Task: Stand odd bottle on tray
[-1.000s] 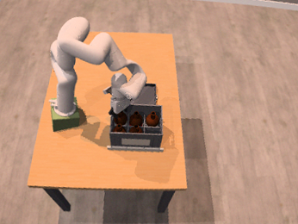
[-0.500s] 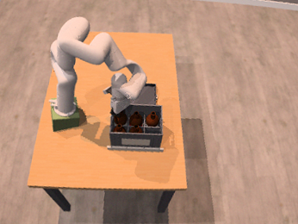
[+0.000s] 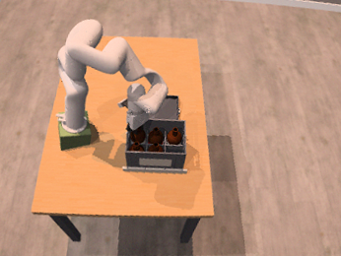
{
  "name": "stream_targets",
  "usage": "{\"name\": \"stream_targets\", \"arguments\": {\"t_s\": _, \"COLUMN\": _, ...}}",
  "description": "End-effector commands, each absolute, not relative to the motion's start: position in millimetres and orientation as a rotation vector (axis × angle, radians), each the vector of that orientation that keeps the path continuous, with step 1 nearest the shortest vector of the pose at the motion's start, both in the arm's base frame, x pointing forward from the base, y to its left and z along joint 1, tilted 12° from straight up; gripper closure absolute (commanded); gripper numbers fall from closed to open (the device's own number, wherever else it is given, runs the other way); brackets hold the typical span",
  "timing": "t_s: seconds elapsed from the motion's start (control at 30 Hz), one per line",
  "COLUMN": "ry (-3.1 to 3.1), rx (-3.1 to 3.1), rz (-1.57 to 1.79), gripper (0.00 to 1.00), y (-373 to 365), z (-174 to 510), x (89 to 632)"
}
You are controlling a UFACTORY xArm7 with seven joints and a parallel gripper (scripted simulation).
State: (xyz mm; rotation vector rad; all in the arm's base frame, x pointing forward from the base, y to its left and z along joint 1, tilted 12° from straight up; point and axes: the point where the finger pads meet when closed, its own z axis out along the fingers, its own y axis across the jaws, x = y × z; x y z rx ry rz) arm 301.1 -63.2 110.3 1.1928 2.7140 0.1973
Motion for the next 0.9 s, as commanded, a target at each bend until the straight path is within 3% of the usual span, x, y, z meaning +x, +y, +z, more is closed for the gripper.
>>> {"name": "stream_targets", "arguments": {"t_s": 0.0, "ry": 2.712, "rx": 1.192, "rz": 0.198, "gripper": 1.0, "y": -63.5, "z": 110.9, "x": 301.8}}
{"name": "stream_targets", "arguments": {"t_s": 0.7, "ry": 2.712, "rx": 1.192, "rz": 0.198, "gripper": 1.0, "y": -63.5, "z": 110.9, "x": 301.8}}
{"name": "stream_targets", "arguments": {"t_s": 0.73, "ry": 2.712, "rx": 1.192, "rz": 0.198, "gripper": 0.35, "y": -63.5, "z": 110.9, "x": 301.8}}
{"name": "stream_targets", "arguments": {"t_s": 0.87, "ry": 2.712, "rx": 1.192, "rz": 0.198, "gripper": 0.35, "y": -63.5, "z": 110.9, "x": 301.8}}
